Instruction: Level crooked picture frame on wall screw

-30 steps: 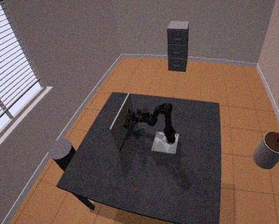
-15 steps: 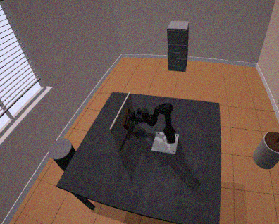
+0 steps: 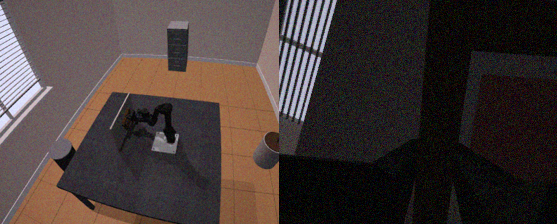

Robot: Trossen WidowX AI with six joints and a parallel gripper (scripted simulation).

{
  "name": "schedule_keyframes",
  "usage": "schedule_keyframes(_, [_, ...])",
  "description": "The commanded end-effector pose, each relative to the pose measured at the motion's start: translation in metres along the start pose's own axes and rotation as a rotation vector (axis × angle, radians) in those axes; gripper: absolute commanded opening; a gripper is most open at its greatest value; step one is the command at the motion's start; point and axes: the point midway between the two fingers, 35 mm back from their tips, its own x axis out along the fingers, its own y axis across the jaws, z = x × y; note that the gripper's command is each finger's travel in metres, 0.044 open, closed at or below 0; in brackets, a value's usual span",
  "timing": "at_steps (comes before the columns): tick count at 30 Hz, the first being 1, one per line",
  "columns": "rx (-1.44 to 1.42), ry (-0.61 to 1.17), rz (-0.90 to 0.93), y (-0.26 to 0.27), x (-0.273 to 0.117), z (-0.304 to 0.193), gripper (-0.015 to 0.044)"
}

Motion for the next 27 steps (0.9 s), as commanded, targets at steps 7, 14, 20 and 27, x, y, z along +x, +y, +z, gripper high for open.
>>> schedule_keyframes(7, [0.057,0.001,0.0,-0.0006,0.0,0.0,0.0])
schedule_keyframes(14, [0.088,0.001,0.0,-0.0008,0.0,0.0001,0.0])
schedule_keyframes(20, [0.13,0.001,0.0,-0.001,0.0,0.0002,0.0])
schedule_keyframes(27, [0.161,0.001,0.0,-0.0011,0.0,0.0003,0.0])
